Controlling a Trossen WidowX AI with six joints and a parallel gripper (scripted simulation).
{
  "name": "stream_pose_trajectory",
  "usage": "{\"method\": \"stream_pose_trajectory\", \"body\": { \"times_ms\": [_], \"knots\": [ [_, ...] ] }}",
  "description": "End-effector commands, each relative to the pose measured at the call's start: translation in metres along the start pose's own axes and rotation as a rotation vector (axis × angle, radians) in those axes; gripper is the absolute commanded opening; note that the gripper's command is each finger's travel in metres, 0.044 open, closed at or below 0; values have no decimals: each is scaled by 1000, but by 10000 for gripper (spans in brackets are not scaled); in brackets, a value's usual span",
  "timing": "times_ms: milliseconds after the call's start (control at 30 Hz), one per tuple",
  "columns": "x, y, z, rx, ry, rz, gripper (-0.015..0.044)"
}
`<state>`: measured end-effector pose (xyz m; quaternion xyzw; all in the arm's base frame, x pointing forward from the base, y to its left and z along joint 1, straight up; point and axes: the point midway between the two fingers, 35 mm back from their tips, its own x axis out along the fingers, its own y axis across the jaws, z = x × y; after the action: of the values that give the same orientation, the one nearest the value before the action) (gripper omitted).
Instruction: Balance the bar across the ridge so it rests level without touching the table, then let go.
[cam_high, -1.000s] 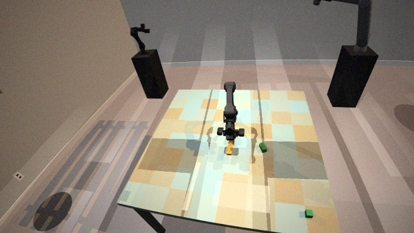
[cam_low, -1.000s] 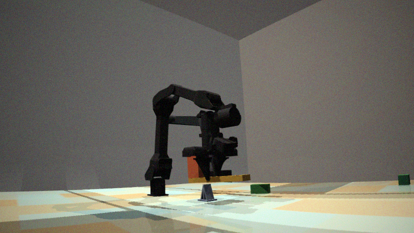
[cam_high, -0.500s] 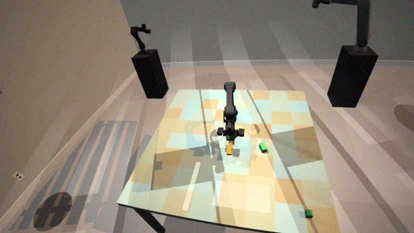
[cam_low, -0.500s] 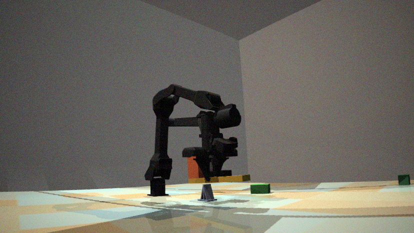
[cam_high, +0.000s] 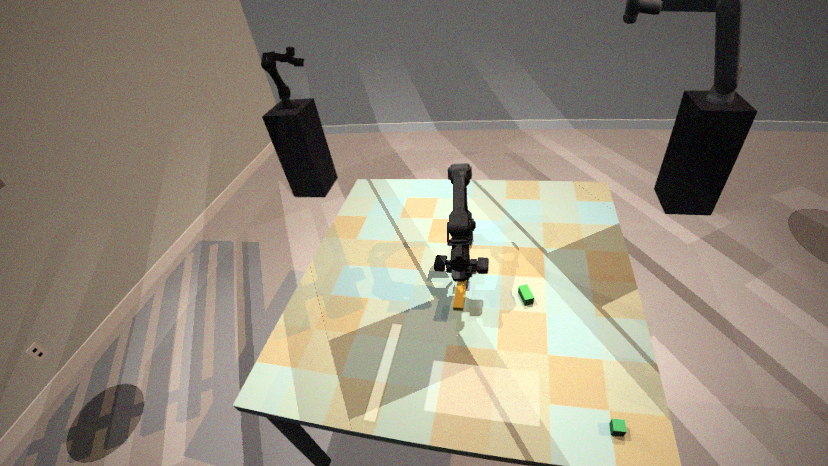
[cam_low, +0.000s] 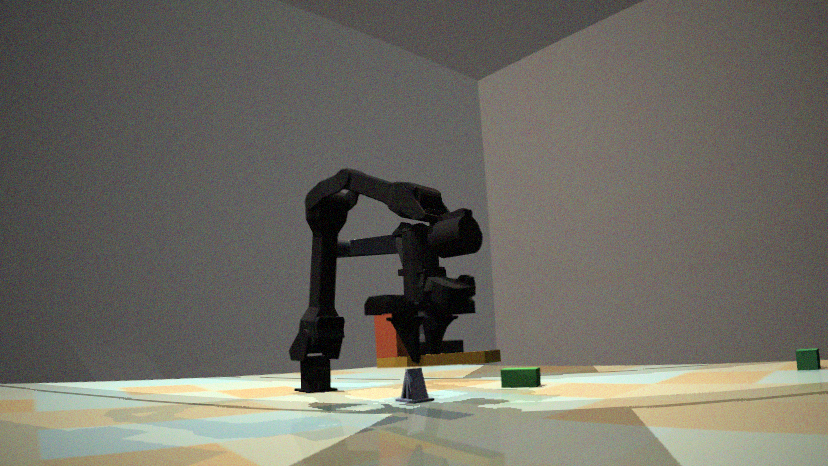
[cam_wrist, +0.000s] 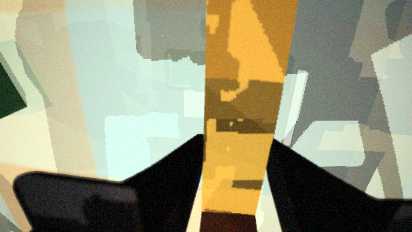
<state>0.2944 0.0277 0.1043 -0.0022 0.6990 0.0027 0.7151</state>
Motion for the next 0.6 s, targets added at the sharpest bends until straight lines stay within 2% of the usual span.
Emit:
{"method": "stream_pose_trajectory", "body": {
  "times_ms": [0,567],
  "knots": [
    [0,0,0,-2,-1,2,0],
    [2,0,0,-2,-1,2,0]
  ]
}}
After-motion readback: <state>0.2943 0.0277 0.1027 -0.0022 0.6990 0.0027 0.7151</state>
